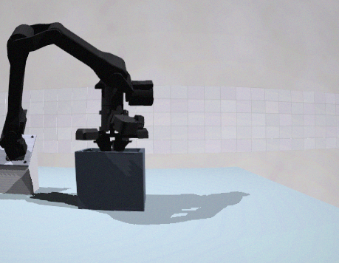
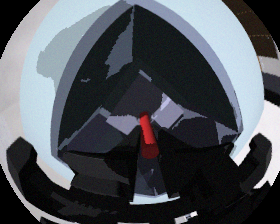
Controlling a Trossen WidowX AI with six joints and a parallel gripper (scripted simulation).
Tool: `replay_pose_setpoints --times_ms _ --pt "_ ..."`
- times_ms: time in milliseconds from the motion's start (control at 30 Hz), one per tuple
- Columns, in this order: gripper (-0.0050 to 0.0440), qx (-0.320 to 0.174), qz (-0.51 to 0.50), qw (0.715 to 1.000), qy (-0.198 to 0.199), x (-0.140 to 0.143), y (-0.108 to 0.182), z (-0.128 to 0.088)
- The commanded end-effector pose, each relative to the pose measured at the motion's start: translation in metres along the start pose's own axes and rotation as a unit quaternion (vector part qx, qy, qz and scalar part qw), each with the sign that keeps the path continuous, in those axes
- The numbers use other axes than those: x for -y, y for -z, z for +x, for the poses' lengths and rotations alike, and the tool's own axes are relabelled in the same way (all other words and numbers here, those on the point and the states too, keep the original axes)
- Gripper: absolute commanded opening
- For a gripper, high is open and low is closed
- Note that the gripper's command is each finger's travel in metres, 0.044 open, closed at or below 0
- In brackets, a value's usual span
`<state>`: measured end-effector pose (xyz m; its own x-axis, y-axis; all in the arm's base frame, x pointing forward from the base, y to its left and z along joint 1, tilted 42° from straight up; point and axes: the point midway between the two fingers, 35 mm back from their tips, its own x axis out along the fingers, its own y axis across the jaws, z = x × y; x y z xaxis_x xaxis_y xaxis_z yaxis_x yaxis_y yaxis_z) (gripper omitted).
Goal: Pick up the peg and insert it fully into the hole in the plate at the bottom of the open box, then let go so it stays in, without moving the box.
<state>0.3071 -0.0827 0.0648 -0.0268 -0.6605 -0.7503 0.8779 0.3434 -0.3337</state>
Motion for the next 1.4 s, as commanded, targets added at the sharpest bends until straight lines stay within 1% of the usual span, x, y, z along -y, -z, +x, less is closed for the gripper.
replay_pose_setpoints --times_ms 0,600,1167,1367 --pt "0.0 0.001 -0.002 1.0 0.004 0.001 0.0 0.007" --pt "0.0 0.001 -0.002 1.0 0.004 0.002 0.0 0.027" --pt "0.0 0.0 0.0 1.0 0.002 0.001 -0.001 0.027" --pt "0.0144 0.0 0.0 1.0 0.002 0.001 -0.001 0.027"
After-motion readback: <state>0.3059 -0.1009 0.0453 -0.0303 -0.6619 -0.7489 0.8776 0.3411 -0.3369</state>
